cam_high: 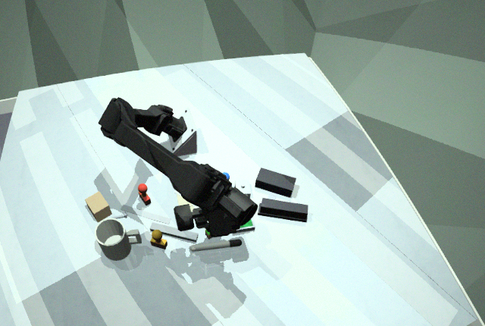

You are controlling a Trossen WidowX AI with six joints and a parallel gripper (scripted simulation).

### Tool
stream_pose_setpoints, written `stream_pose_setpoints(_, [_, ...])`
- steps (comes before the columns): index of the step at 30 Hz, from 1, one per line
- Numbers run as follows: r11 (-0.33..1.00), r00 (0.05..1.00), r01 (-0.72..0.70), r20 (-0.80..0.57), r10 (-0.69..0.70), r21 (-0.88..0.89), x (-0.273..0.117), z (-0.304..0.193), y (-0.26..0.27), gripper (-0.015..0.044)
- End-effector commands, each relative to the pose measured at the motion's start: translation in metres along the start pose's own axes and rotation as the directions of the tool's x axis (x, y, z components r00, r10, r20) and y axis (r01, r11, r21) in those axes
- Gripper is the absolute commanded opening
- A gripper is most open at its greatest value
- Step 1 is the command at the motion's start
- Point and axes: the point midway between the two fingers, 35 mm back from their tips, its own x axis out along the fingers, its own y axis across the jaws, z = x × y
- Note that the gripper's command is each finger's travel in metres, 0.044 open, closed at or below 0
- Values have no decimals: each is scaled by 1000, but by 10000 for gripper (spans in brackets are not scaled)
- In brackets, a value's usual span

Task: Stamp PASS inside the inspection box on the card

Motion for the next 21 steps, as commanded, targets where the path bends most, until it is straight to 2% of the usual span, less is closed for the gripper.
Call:
stream_pose_setpoints(1, [1000,1000,-5,0,5,7,-3,1,1,0])
stream_pose_setpoints(21, [1000,1000,-6,0,6,7,-13,1,1,0])
